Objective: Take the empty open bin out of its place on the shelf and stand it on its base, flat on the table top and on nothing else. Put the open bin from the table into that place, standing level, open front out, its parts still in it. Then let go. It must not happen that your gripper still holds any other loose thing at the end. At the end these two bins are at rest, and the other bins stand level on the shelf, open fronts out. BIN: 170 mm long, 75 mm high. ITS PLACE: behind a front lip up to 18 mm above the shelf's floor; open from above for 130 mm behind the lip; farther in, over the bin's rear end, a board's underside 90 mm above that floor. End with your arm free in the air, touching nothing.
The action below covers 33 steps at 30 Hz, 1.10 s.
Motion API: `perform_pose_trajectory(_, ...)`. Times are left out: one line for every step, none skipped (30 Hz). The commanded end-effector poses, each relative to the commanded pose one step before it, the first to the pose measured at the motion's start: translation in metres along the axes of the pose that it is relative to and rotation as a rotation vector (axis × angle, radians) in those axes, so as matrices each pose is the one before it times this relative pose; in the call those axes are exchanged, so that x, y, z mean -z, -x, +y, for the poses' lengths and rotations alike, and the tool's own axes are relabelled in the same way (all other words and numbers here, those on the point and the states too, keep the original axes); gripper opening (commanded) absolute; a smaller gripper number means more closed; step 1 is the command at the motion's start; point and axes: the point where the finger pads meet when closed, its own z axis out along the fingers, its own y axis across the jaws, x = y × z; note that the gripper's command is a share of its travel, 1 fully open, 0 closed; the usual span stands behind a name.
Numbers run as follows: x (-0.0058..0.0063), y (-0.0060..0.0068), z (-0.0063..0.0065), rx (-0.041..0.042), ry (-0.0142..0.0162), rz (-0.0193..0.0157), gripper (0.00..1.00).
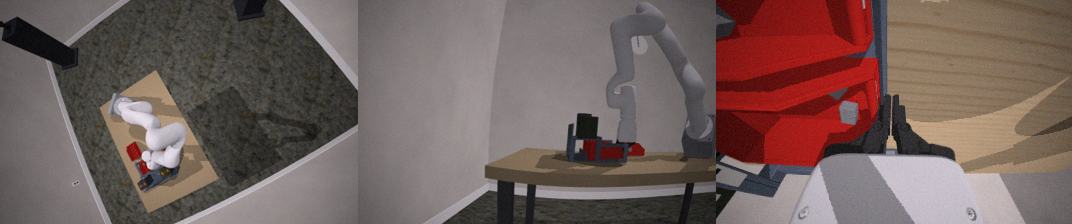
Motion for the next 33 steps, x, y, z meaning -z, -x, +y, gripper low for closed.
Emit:
perform_pose_trajectory(0.00021,-0.00011,-0.00414,0.00015,-0.00048,0.00019,0.0)
perform_pose_trajectory(0.0,0.0,-0.00085,0.0,0.0,0.0,0.0)
perform_pose_trajectory(0.0,0.0,-0.00079,0.0,0.0,0.00001,0.0)
perform_pose_trajectory(0.0,0.0,-0.00073,0.0,0.0,0.0,0.0)
perform_pose_trajectory(0.0,0.0,-0.00066,0.0,0.0,0.0,0.0)
perform_pose_trajectory(0.0,0.0,-0.0006,0.0,0.0,0.0,0.0)
perform_pose_trajectory(0.0,0.0,-0.00054,0.0,0.0,0.0,0.0)
perform_pose_trajectory(0.0,0.0,-0.00048,0.0,0.0,0.0,0.0)
perform_pose_trajectory(0.0,0.0,-0.00041,0.0,0.0,0.0,0.0)
perform_pose_trajectory(0.0,0.0,-0.00036,0.0,0.0,0.0,0.0)
perform_pose_trajectory(0.0,0.0,-0.0003,0.0,0.0,0.0,0.0)
perform_pose_trajectory(0.0,0.0,-0.00025,0.0,0.0,0.0,0.0)
perform_pose_trajectory(0.0,0.0,-0.0002,0.0,0.0,0.0,0.0)
perform_pose_trajectory(0.0,0.0,0.0,0.0,0.0,0.0,0.0)
perform_pose_trajectory(0.0,0.0,0.0,0.0,0.0,0.0,0.0)
perform_pose_trajectory(0.0,0.0,-0.00015,0.0,0.0,0.0,0.0)
perform_pose_trajectory(0.0,0.0,-0.00011,0.0,0.0,0.0,0.0)
perform_pose_trajectory(0.0,0.0,-0.00008,0.0,0.0,0.0,0.0)
perform_pose_trajectory(0.0,0.0,-0.00005,0.0,0.0,0.0,0.0)
perform_pose_trajectory(0.0,0.0,-0.00003,0.0,0.0,0.0,0.0)
perform_pose_trajectory(0.0,0.0,-0.00001,0.0,0.0,0.0,0.0)
perform_pose_trajectory(0.0,0.0,0.0,0.0,0.0,0.0,0.0)
perform_pose_trajectory(0.0,0.0,0.0,0.0,0.0,0.0,0.0)
perform_pose_trajectory(0.0,0.0,0.0,0.0,0.0,0.0,0.0)
perform_pose_trajectory(0.0,0.0,0.0,0.0,0.0,0.0,0.0)
perform_pose_trajectory(0.0,0.0,0.0,0.0,0.0,0.0,0.0)
perform_pose_trajectory(0.0,0.0,0.0,0.0,0.0,0.0,0.0)
perform_pose_trajectory(0.0,0.0,0.0,0.0,0.0,0.0,0.0)
perform_pose_trajectory(0.0,0.0,0.0,0.0,0.0,0.0,0.0)
perform_pose_trajectory(0.0,0.0,0.0,0.0,0.0,0.0,0.0)
perform_pose_trajectory(0.0,0.0,0.0,0.0,0.0,0.0,0.0)
perform_pose_trajectory(0.0,0.0,0.0,0.0,0.0,0.0,0.0)
perform_pose_trajectory(0.0,0.0,0.0,0.0,0.0,0.0,0.0)
